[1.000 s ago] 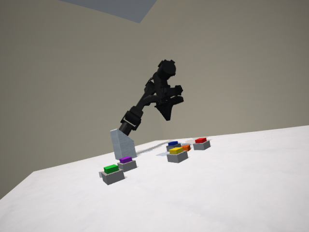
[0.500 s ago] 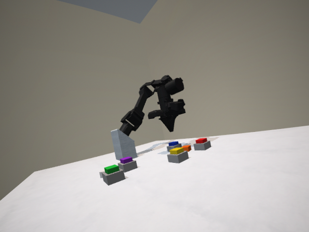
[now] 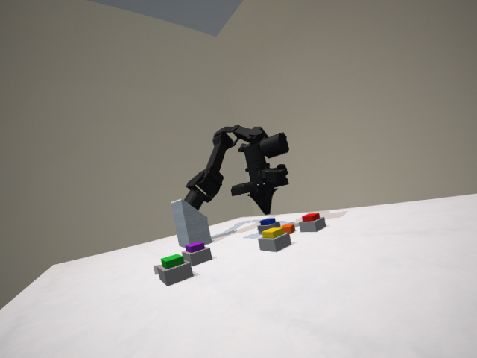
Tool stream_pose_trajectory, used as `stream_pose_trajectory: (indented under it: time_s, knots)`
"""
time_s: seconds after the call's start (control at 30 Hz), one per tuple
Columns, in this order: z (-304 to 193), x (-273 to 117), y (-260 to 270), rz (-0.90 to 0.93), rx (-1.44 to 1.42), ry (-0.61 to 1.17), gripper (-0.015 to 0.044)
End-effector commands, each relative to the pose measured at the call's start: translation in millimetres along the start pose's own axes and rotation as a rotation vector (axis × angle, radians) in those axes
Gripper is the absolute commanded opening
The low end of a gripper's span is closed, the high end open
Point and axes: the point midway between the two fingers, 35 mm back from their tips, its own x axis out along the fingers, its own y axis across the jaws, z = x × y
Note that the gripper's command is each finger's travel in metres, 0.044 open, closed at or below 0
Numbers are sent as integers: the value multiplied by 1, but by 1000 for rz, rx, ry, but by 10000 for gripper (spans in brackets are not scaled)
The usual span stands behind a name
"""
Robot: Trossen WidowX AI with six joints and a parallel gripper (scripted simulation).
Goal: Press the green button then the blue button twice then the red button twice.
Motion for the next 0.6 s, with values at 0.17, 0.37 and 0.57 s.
stream_pose_trajectory:
  time_s: [0.17,0.37,0.57]
  knots:
    - [-2,16,-2,-4,9,5,20]
    - [-3,23,-2,-2,9,5,20]
    - [-3,23,-2,-2,9,5,20]
